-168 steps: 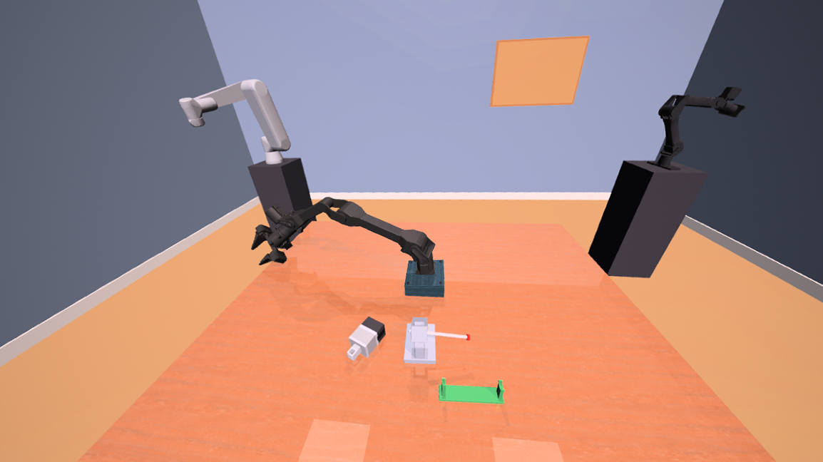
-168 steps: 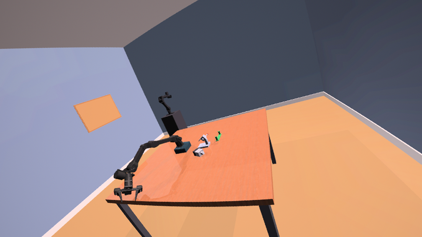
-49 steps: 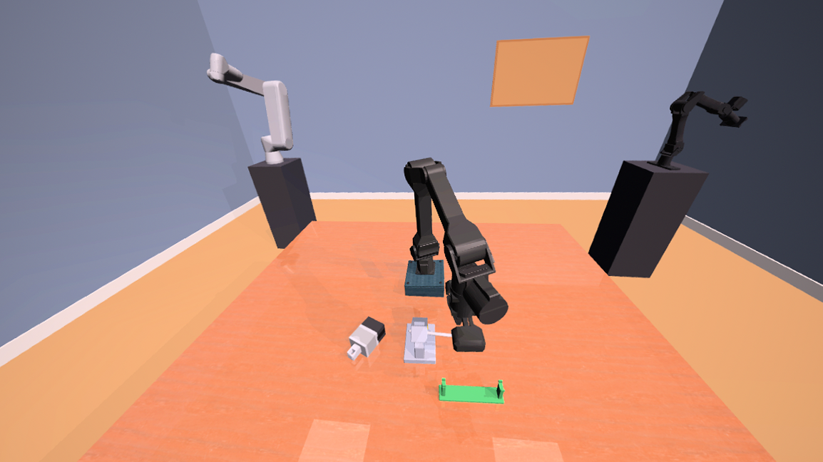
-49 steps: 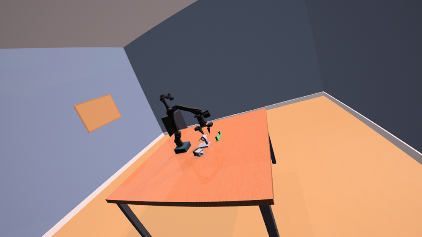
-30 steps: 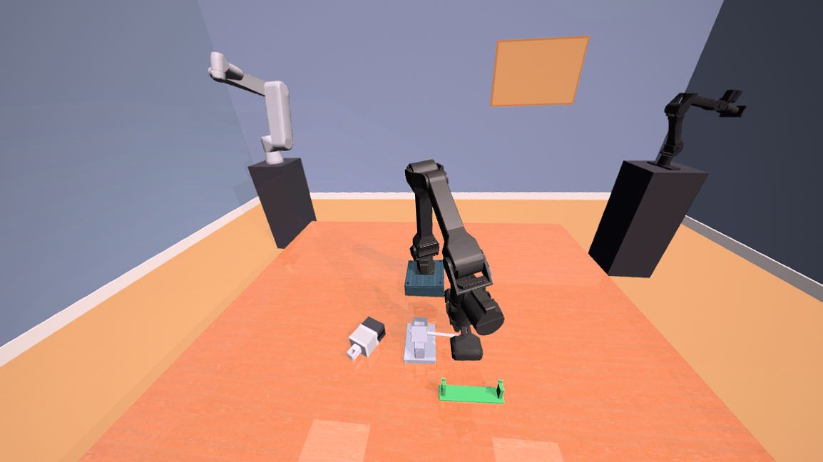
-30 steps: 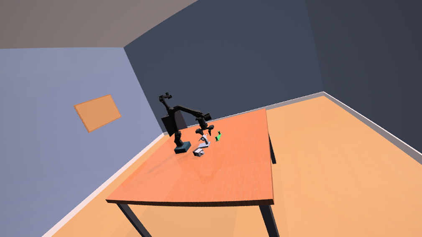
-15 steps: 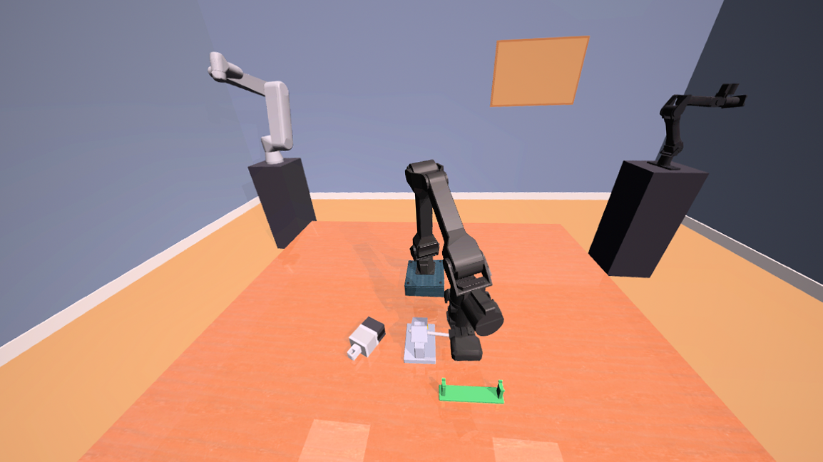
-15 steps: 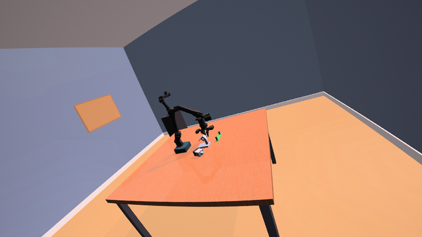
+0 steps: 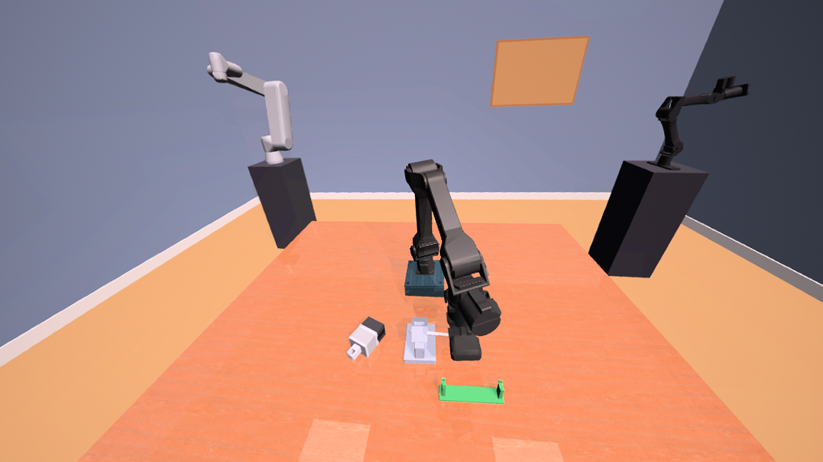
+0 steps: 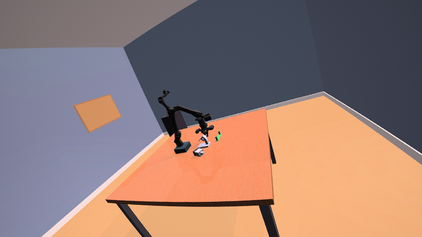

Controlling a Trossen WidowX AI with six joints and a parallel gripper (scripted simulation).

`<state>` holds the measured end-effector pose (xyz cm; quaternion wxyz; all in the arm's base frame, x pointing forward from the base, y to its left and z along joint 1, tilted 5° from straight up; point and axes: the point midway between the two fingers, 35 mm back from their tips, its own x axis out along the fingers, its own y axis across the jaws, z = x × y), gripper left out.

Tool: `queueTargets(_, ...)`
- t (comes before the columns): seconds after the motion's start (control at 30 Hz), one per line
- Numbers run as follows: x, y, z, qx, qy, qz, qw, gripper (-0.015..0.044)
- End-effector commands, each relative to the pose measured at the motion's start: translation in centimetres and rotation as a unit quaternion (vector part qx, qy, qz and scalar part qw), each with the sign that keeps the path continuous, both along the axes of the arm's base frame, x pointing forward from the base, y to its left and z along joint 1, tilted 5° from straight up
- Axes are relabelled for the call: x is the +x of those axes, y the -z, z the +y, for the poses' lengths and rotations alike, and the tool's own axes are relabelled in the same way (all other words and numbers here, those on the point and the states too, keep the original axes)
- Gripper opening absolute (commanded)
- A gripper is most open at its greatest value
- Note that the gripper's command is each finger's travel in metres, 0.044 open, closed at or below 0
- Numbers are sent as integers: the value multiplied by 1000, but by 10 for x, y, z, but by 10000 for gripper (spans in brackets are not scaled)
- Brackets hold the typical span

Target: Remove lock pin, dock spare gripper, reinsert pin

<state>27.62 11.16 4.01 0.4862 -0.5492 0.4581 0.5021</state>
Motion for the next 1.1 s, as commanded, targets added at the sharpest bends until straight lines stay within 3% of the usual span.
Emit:
queueTargets(0.0, 0, -4, 3, 31, 3, 3, 1000, 0)
queueTargets(0.27, 0, -9, 8, 78, 7, 8, 997, 0)
queueTargets(1.07, 2, -15, 23, 87, 7, 12, 996, 0)
